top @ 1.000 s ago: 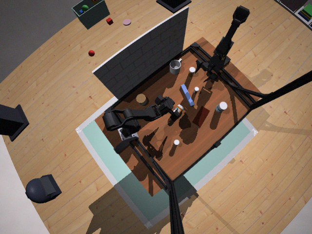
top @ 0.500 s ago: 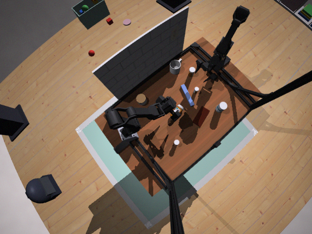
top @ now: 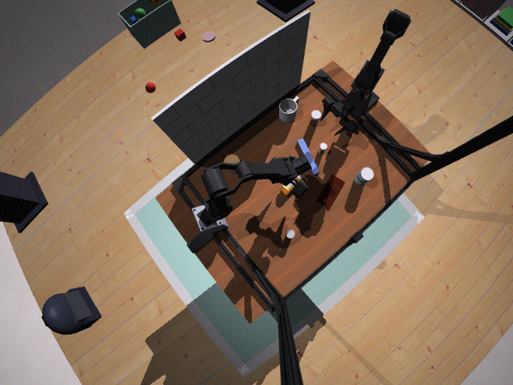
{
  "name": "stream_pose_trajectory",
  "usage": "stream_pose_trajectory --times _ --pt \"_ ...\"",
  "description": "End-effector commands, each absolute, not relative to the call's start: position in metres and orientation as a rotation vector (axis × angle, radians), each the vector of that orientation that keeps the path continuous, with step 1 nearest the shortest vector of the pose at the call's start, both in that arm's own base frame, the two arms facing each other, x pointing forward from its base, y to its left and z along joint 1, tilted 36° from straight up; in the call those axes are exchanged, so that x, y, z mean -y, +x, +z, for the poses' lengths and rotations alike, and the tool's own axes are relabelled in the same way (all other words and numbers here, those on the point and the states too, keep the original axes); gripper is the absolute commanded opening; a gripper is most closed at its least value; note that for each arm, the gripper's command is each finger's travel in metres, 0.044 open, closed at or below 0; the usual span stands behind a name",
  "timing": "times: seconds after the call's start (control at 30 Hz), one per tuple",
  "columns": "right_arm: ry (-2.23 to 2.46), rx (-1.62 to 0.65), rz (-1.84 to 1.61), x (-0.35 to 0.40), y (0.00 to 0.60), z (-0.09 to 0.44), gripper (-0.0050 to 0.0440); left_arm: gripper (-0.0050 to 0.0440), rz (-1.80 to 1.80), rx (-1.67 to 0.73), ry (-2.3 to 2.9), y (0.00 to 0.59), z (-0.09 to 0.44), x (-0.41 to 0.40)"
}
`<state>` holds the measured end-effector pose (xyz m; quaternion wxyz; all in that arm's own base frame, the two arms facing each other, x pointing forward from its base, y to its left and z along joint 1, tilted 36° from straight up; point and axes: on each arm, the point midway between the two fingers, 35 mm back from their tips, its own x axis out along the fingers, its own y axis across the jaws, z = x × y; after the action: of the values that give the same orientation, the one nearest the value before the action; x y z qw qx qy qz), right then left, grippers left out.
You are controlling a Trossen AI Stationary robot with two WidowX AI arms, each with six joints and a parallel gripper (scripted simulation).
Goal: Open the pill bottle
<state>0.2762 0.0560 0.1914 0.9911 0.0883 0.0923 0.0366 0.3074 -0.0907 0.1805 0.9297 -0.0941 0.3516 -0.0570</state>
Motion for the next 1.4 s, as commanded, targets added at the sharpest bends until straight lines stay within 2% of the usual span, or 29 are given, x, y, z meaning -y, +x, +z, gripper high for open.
stream_pose_trajectory --times 0.0,0.2,1.37 --pt "0.177 -0.185 0.073 -0.056 0.276 0.191 0.044 0.044 -0.113 -0.863 -0.206 0.31 0.178 0.098" --pt "0.177 -0.185 0.073 -0.056 0.276 0.191 0.044 0.044 -0.104 -0.972 -0.215 0.31 0.175 0.103" --pt "0.177 -0.185 0.073 -0.056 0.276 0.191 0.044 0.044 -0.104 -0.974 -0.213 0.338 0.137 0.112"
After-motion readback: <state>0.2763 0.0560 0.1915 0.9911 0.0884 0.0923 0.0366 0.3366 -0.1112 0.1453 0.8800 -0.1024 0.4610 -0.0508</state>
